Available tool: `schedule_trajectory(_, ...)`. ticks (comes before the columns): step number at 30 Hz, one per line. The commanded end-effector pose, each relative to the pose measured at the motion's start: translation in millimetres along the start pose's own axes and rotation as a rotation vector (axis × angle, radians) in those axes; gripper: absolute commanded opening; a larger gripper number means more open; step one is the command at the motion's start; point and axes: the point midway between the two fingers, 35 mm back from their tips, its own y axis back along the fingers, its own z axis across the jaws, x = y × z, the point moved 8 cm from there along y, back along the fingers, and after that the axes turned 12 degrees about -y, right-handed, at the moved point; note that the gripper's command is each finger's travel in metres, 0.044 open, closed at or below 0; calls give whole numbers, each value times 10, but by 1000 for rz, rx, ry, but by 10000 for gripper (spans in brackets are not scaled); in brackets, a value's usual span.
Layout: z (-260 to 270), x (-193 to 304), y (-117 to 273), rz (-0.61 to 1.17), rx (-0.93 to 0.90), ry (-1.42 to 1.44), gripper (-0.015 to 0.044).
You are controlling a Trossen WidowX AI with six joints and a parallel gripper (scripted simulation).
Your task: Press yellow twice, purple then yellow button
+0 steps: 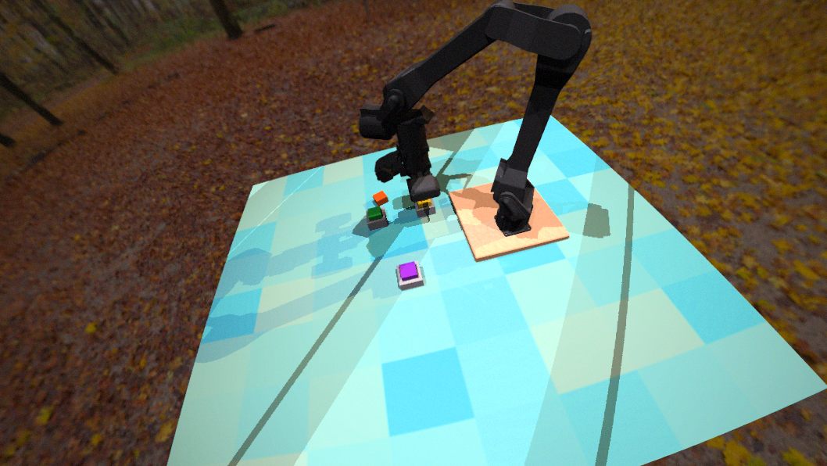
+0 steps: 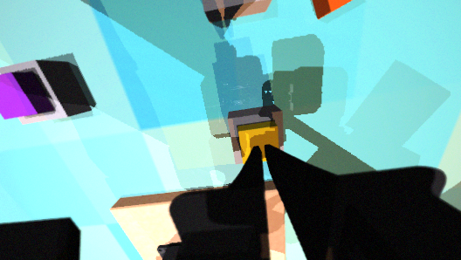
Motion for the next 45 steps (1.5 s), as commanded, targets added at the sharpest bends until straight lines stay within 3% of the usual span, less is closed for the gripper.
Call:
schedule_trajectory(1,-1,7,-66,5,3,5,20)
schedule_trajectory(27,0,13,-183,5,3,5,20)
schedule_trajectory(31,0,9,123,4,2,4,20)
schedule_trajectory(36,-2,2,228,5,3,5,20)
schedule_trajectory(41,1,5,746,5,3,5,20)
schedule_trajectory(45,10,3,766,5,3,5,20)
